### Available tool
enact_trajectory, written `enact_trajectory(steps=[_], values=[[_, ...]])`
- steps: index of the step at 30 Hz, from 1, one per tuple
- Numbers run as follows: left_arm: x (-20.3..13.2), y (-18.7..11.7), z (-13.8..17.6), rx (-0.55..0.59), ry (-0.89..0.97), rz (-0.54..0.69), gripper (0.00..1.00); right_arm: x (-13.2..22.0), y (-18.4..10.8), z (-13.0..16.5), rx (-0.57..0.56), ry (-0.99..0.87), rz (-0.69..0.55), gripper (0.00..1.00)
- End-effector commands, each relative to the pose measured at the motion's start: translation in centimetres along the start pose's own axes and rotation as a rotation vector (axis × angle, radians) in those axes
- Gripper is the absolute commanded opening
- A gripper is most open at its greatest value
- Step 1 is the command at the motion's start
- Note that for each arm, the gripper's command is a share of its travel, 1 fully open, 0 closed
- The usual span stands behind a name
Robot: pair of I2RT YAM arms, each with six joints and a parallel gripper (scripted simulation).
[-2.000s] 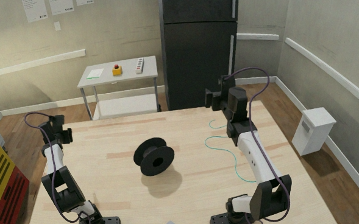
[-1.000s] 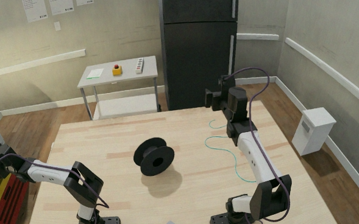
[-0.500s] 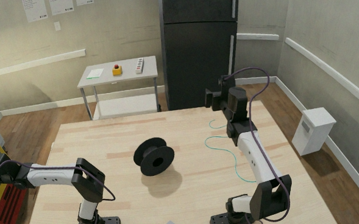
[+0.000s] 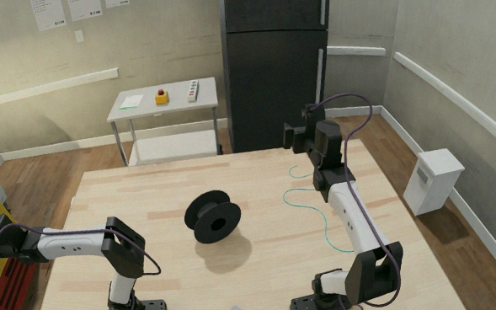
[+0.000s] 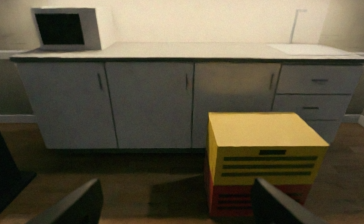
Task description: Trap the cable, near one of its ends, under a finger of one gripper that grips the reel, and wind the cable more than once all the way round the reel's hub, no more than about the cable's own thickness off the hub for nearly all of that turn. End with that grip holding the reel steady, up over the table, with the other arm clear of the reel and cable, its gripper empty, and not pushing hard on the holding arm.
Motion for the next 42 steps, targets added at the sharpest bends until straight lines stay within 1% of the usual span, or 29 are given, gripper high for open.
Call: enact_trajectory(steps=[1,36,42], values=[[-0.34,-1.00,-3.16,-0.094,-0.011,0.006,0.75,-0.17,0.21,0.52,0.006,0.006,0.012,1.00],[-0.32,-1.00,-3.16,-0.094,-0.010,0.005,0.75,-0.17,0.21,0.52,0.006,0.006,0.012,1.00],[-0.32,-1.00,-3.16,-0.094,-0.010,0.005,0.75,-0.17,0.21,0.52,0.006,0.002,0.012,0.65]])
Point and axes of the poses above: on each arm, the point where the finger pads meet when closed, its own y axis out along the fingers, its own x axis across the jaws, z = x × y, the point moved 3 cm from there along -y, back along the fingers, and after that the axes turned 12 degrees about -y, right-handed, at the moved point
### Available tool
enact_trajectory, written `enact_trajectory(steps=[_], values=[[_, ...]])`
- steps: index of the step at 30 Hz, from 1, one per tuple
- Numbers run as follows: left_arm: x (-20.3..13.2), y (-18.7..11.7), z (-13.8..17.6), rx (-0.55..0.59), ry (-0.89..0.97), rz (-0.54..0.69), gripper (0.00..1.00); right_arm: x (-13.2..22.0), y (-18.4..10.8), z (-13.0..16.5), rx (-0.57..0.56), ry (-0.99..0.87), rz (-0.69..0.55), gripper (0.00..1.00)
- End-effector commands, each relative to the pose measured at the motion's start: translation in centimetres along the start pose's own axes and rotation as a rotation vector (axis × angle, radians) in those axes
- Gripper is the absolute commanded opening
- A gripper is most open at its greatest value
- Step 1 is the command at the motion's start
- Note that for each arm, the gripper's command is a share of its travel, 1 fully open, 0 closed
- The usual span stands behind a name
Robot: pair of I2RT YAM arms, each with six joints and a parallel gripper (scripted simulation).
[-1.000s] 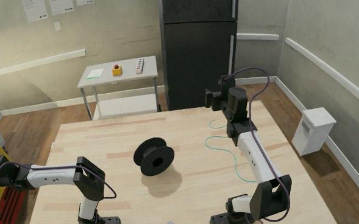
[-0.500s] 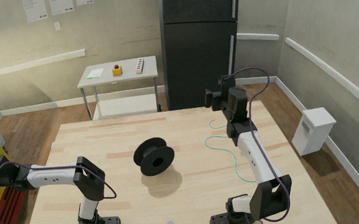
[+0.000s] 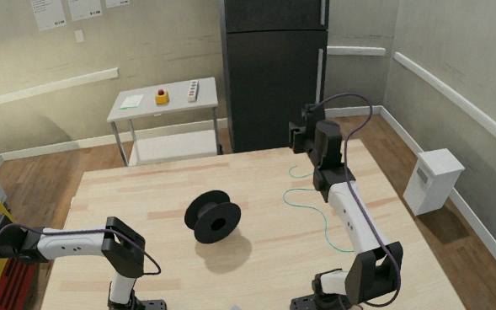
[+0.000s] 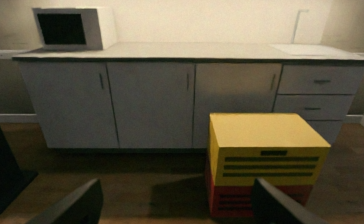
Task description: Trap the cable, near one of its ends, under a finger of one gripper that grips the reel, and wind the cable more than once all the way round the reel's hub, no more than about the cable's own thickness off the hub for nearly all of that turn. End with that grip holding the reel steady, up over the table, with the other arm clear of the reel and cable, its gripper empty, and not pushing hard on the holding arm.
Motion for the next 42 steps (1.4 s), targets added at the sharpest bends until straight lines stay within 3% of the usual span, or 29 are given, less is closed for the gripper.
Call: enact_trajectory(steps=[1,2,8,19,24,32,42], values=[[-0.5,-1.0,-3.1,-0.092,-0.009,0.011,0.75,-0.2,0.2,0.5,0.006,0.003,0.011,0.65],[-0.5,-1.0,-3.1,-0.092,-0.009,0.011,0.75,-0.2,0.2,0.5,0.006,0.003,0.011,0.65],[-0.5,-1.0,-3.1,-0.092,-0.009,0.011,0.75,-0.2,0.2,0.5,0.006,0.007,0.011,0.30],[-0.5,-1.0,-3.1,-0.092,-0.009,0.011,0.75,-5.0,-0.2,1.6,0.035,0.005,0.150,0.30],[-0.5,-1.0,-3.1,-0.092,-0.009,0.011,0.75,-12.6,-2.3,3.2,0.082,0.011,0.371,0.30],[-0.5,-1.0,-3.1,-0.092,-0.009,0.011,0.75,-23.2,-9.2,5.3,0.150,0.015,0.726,0.30],[-0.5,-1.0,-3.1,-0.092,-0.009,0.011,0.75,-25.6,-11.7,5.8,0.171,0.016,0.822,0.30]])
Point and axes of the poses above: on each arm, the point where the finger pads meet when closed, its own y axis out along the fingers, its own x axis across the jaws, z = x × y, the point moved 3 cm from there along -y, back along the fingers, and after that the axes turned 12 degrees about -y, right-handed, at the moved point
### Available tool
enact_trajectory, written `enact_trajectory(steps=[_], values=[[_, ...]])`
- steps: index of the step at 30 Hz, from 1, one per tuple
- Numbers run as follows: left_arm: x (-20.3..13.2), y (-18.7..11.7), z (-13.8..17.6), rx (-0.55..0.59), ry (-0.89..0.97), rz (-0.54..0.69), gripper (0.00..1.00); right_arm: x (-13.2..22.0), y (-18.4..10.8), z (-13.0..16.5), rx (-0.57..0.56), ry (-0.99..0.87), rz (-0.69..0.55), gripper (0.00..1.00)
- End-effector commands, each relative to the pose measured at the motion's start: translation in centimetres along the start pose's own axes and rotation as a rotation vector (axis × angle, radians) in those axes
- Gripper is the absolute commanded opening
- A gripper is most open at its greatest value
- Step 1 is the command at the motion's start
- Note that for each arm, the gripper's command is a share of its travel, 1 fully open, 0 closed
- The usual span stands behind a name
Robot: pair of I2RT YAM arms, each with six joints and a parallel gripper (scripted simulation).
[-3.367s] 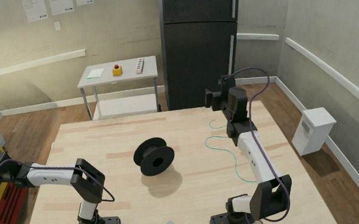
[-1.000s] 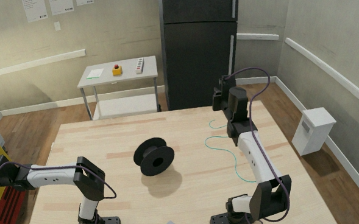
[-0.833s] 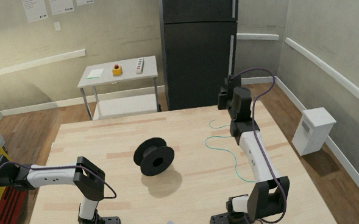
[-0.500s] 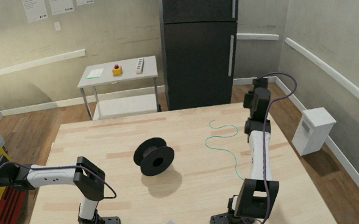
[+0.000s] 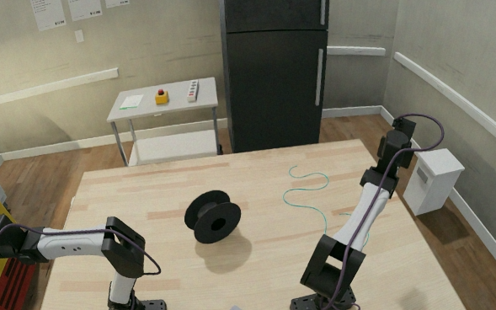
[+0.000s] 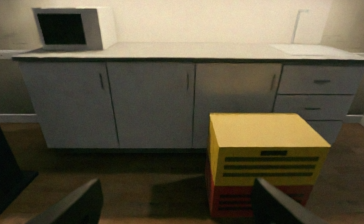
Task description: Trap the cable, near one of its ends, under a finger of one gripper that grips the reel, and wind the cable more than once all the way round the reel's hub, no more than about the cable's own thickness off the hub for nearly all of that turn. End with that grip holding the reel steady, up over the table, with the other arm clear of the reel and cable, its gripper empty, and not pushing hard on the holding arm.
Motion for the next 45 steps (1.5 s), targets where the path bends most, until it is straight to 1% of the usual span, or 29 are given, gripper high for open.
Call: enact_trajectory(steps=[1,6,9,11,12,13,19,26,28,29,36,43,45], values=[[-0.5,-1.0,-3.1,-0.092,-0.009,0.011,0.75,0.1,0.2,0.1,-0.006,0.003,-0.011,0.30],[-0.5,-1.0,-3.1,-0.092,-0.009,0.011,0.75,0.2,0.3,0.3,0.014,-0.012,-0.012,0.30],[-0.5,-1.0,-3.1,-0.092,-0.009,0.011,0.75,0.0,0.4,-0.4,0.006,-0.022,-0.010,0.30],[-0.5,-1.0,-3.1,-0.092,-0.009,0.011,0.75,0.0,0.4,-0.4,0.006,-0.022,-0.010,0.30],[-0.5,-1.0,-3.1,-0.092,-0.009,0.011,0.75,0.2,0.6,0.4,0.029,-0.028,-0.015,0.30],[-0.5,-1.0,-3.1,-0.092,-0.009,0.011,0.75,0.1,0.7,0.0,0.025,-0.034,-0.014,0.30],[-0.5,-1.0,-3.1,-0.092,-0.009,0.011,0.75,0.5,2.0,1.8,0.109,-0.092,-0.036,0.30],[-0.5,-1.0,-3.1,-0.092,-0.009,0.011,0.75,1.2,4.2,5.7,0.274,-0.207,-0.092,0.30],[-0.5,-1.0,-3.1,-0.092,-0.009,0.011,0.75,1.2,4.2,5.7,0.274,-0.207,-0.092,0.30],[-0.5,-1.0,-3.1,-0.092,-0.009,0.011,0.75,1.3,4.5,6.2,0.300,-0.227,-0.102,0.30],[-0.5,-1.0,-3.1,-0.092,-0.009,0.011,0.75,2.5,6.3,12.0,0.523,-0.382,-0.223,0.30],[-0.5,-1.0,-3.1,-0.092,-0.009,0.011,0.75,4.0,7.1,18.1,0.748,-0.545,-0.405,0.30],[-0.5,-1.0,-3.1,-0.092,-0.009,0.011,0.75,4.0,7.1,18.1,0.748,-0.545,-0.405,0.30]])
Point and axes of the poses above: on each arm, the point where the finger pads meet when closed, its own y axis out along the fingers, its own x axis across the jaws, z = x × y, the point moved 3 cm from there along -y, back along the fingers, and after that the axes turned 12 degrees about -y, right-handed, at the moved point
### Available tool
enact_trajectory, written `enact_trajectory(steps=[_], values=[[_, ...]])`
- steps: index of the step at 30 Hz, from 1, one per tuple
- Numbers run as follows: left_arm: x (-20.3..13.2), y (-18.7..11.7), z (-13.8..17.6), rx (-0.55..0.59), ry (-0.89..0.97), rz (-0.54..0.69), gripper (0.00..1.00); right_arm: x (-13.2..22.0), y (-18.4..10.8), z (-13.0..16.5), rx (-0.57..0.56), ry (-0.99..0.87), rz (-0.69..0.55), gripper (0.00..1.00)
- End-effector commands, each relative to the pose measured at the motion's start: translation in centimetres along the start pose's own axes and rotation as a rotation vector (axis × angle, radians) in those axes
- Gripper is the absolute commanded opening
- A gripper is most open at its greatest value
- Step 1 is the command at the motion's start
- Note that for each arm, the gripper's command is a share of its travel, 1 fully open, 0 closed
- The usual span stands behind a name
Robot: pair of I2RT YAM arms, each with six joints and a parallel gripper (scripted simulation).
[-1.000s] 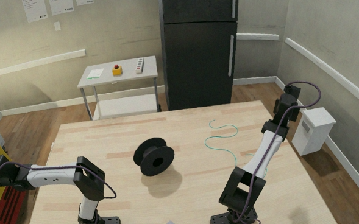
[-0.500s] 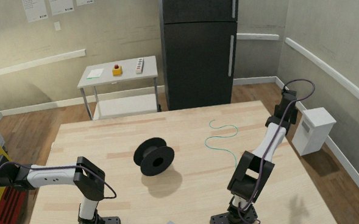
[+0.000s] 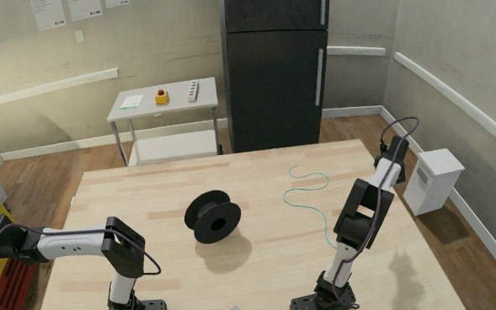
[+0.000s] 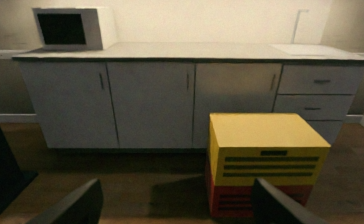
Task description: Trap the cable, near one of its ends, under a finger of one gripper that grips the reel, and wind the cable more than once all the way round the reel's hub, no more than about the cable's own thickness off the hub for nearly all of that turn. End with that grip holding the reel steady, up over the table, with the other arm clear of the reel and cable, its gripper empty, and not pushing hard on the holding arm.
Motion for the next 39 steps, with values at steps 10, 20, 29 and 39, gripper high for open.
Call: enact_trajectory(steps=[10,20,29,39], values=[[-0.5,-1.0,-3.1,-0.092,-0.009,0.011,0.75,4.5,4.7,5.2,0.301,-0.322,-0.345,0.30],[-0.5,-1.0,-3.1,-0.092,-0.009,0.011,0.75,7.0,6.4,8.1,0.407,-0.455,-0.544,0.30],[-0.5,-1.0,-3.1,-0.092,-0.009,0.011,0.75,8.3,6.9,9.7,0.454,-0.526,-0.665,0.30],[-0.5,-1.0,-3.1,-0.092,-0.009,0.011,0.75,8.7,6.9,10.1,0.463,-0.538,-0.692,0.30]])
Point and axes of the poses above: on each arm, the point where the finger pads meet when closed, its own y axis out along the fingers, its own x axis across the jaws, z = x × y, the point moved 3 cm from there along -y, back along the fingers, and after that the axes turned 12 degrees about -y, right-handed, at the moved point
